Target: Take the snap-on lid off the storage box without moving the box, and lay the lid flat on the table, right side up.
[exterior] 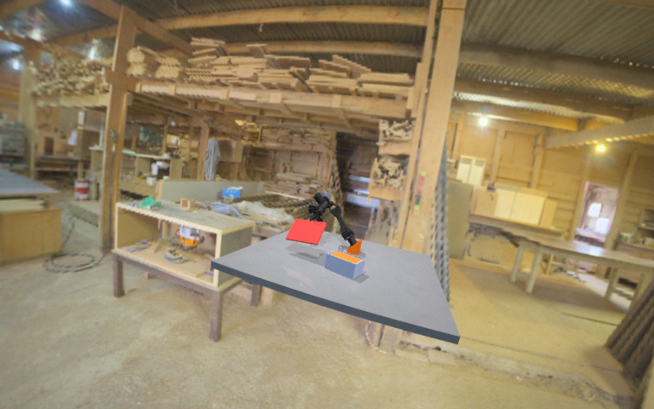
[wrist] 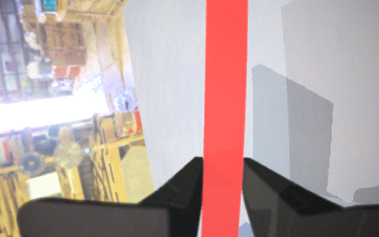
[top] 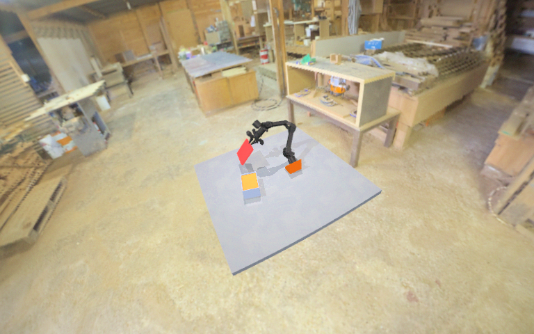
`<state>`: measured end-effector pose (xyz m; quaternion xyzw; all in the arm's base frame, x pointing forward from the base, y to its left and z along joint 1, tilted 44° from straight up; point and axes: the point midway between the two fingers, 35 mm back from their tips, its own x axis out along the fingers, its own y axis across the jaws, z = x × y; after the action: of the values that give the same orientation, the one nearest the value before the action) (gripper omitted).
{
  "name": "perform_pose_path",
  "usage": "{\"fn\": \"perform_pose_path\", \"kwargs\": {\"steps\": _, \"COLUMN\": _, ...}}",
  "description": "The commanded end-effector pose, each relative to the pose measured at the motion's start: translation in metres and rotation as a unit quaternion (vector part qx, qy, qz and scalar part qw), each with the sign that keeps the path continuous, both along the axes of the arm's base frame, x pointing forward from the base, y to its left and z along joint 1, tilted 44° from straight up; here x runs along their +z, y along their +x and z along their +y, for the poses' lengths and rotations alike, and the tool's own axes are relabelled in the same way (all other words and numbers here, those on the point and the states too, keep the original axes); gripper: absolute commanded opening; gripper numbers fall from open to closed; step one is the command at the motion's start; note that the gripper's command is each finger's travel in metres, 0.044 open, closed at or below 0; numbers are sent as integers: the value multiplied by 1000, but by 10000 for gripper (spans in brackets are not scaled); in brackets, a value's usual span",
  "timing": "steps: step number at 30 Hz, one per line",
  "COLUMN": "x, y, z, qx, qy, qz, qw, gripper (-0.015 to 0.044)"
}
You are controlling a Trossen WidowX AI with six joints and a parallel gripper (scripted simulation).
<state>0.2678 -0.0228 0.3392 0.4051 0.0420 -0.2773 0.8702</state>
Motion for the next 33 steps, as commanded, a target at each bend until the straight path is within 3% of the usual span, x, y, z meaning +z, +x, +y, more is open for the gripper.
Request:
{"fn": "perform_pose_path", "kwargs": {"steps": 1, "x": -3, "y": 0, "z": -2, "qx": 6, "qy": 1, "qz": -4, "qw": 1000, "gripper": 0}}
{"fn": "perform_pose_path", "kwargs": {"steps": 33, "x": -21, "y": 4, "z": -19, "qx": 6, "qy": 1, "qz": -6, "qw": 1000, "gripper": 0}}
